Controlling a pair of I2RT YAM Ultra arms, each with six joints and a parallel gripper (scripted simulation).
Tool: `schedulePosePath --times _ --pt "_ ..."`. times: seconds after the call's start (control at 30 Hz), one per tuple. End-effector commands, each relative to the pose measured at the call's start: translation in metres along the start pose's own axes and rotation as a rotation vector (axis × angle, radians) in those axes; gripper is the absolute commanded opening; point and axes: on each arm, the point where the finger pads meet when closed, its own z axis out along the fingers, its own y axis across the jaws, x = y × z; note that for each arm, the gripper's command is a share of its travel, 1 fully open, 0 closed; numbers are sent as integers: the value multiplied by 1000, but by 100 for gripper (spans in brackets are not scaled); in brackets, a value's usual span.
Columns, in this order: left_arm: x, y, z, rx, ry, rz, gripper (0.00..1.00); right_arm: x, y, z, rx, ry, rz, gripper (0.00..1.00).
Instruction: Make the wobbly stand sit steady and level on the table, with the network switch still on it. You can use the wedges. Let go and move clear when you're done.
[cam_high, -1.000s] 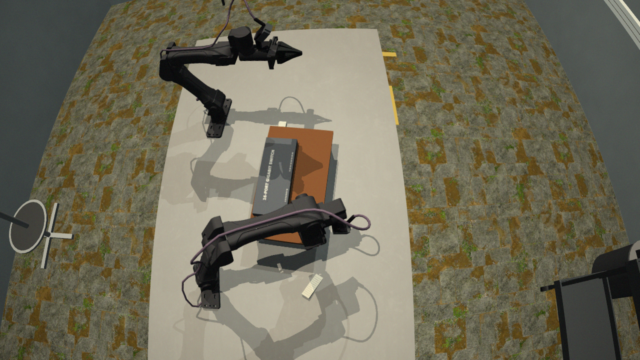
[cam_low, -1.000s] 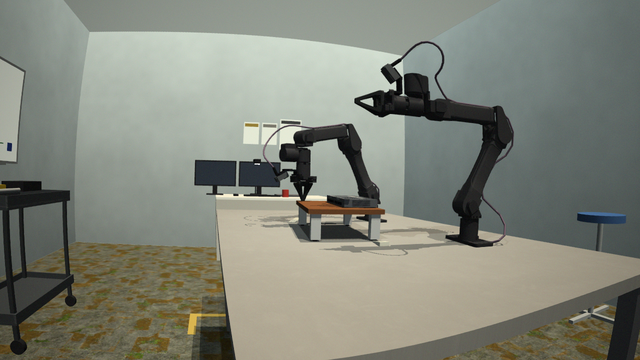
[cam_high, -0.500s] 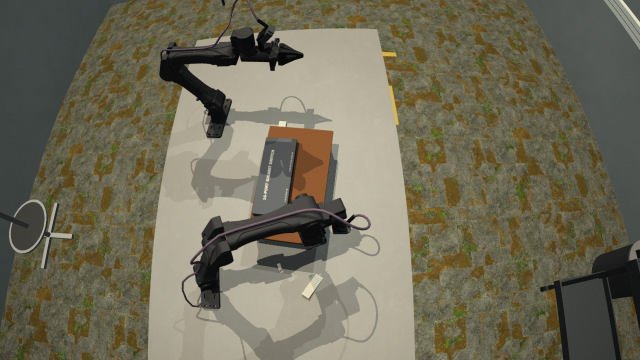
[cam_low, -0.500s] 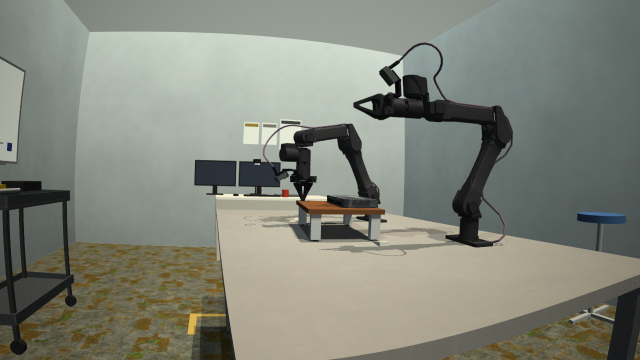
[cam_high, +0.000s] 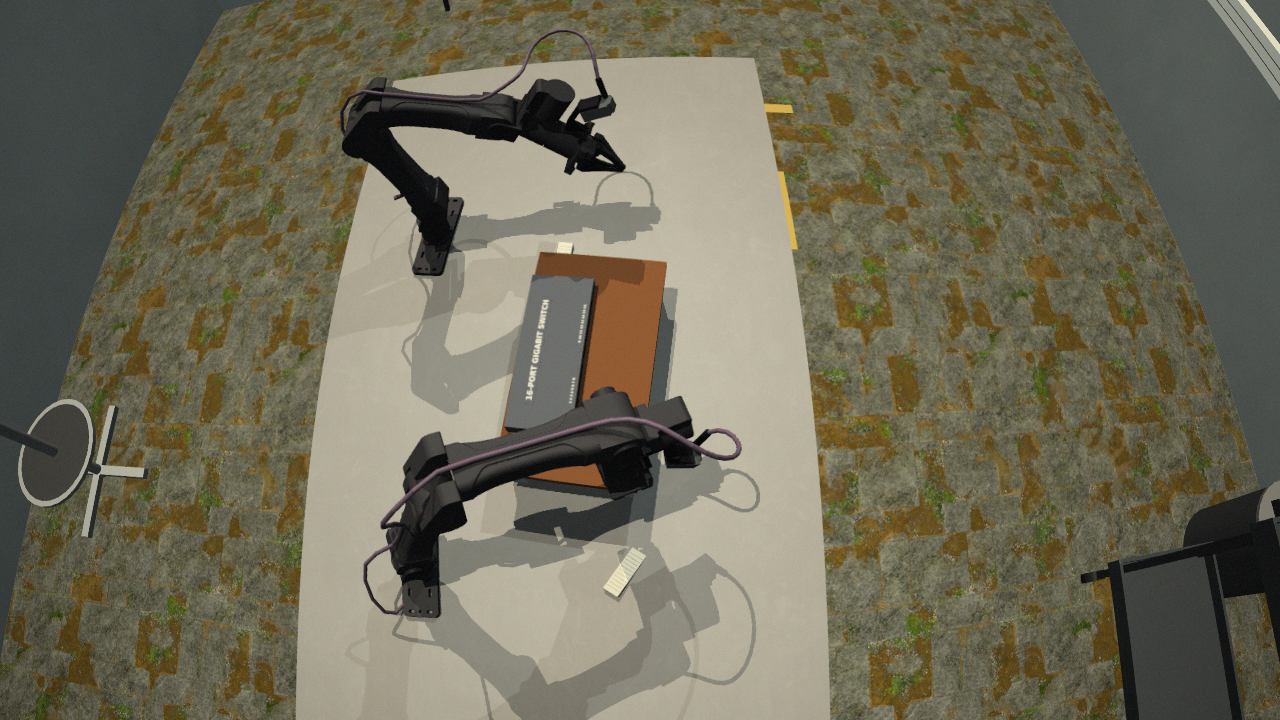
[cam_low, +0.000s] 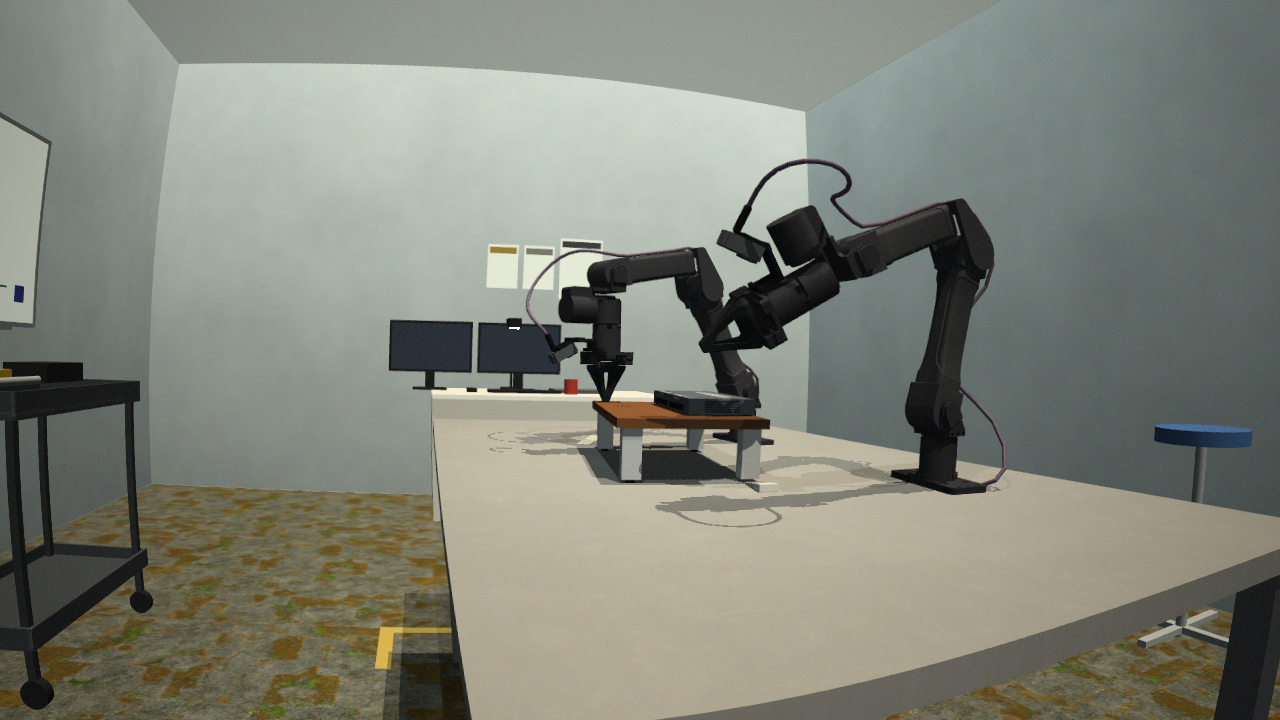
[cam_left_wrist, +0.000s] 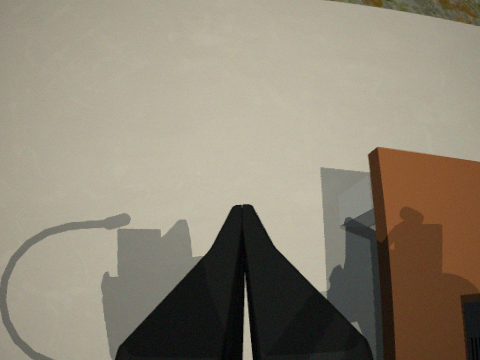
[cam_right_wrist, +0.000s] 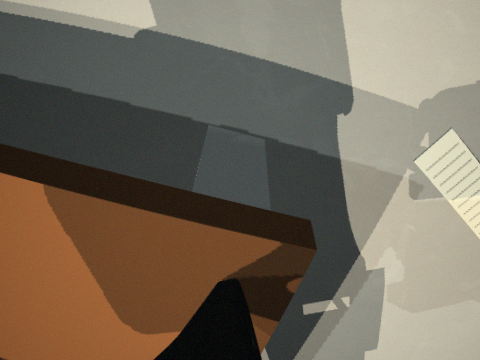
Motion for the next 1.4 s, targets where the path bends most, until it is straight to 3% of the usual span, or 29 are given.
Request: schedulePosePath --times 0.0,0.3,0.37,0.47,0.53,0.63,1.03,1.07,1.2,1.3,1.37 --pt "40 8 10 64 124 -94 0 -1 3 4 1 -1 -6 0" --pt "158 41 12 117 434 -492 0 -1 3 4 1 -1 -6 0" --pt "158 44 12 164 470 -593 0 -1 3 4 1 -1 -6 0" --pt "158 48 12 166 467 -609 0 -1 3 4 1 -1 -6 0" --pt "198 46 4 152 553 -686 0 -1 3 4 1 -1 -6 0" --pt "211 50 1 139 589 -758 0 -1 3 4 1 -1 -6 0" --pt "226 50 -6 137 622 -864 0 -1 3 4 1 -1 -6 0" --pt "203 57 3 148 558 -797 0 -1 3 4 1 -1 -6 0" --pt "212 60 1 130 590 -824 0 -1 3 4 1 -1 -6 0" --pt "191 54 4 147 531 -766 0 -1 3 4 1 -1 -6 0" --pt "194 56 6 145 539 -768 0 -1 3 4 1 -1 -6 0"
